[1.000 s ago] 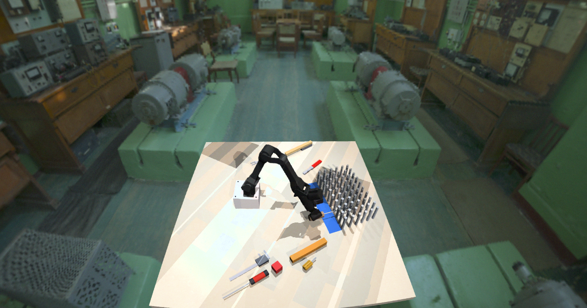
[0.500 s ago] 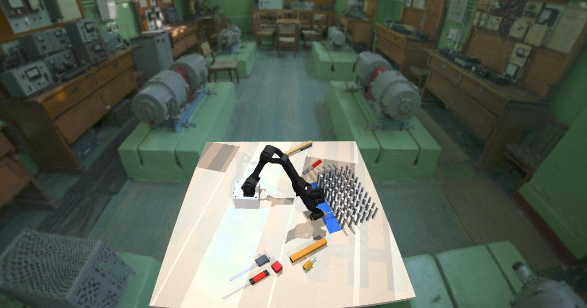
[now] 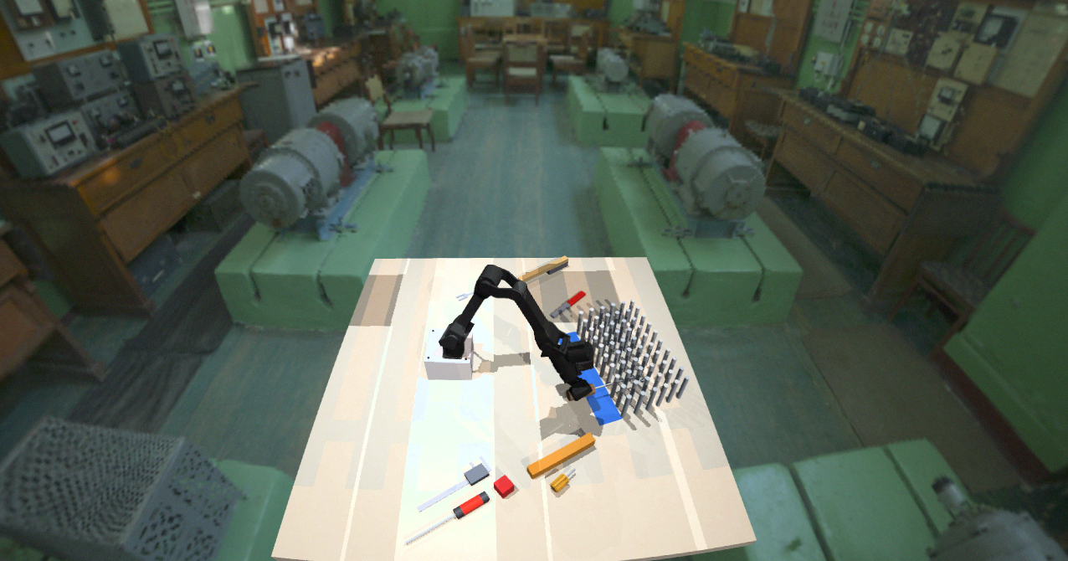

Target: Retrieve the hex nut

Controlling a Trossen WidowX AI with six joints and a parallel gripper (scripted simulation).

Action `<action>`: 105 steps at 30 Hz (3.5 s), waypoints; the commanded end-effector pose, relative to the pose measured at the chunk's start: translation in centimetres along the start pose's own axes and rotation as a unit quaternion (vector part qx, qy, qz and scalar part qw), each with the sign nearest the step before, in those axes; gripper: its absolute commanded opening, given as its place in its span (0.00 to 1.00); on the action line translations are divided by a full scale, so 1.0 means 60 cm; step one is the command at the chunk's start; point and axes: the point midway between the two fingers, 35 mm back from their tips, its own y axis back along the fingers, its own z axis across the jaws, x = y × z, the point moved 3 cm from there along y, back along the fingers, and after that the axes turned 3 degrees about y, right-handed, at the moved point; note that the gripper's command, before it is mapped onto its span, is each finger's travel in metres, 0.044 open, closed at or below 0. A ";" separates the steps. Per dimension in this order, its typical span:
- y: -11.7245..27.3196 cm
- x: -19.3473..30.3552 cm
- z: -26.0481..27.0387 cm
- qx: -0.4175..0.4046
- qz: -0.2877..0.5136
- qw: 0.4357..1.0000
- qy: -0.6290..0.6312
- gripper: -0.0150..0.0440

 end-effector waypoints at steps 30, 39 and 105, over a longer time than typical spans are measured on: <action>-0.014 -0.035 -0.004 0.003 -0.002 1.000 -0.003 0.25; -0.018 -0.037 -0.003 0.003 -0.002 1.000 -0.003 0.25; -0.028 0.008 0.011 0.002 -0.003 1.000 -0.001 0.25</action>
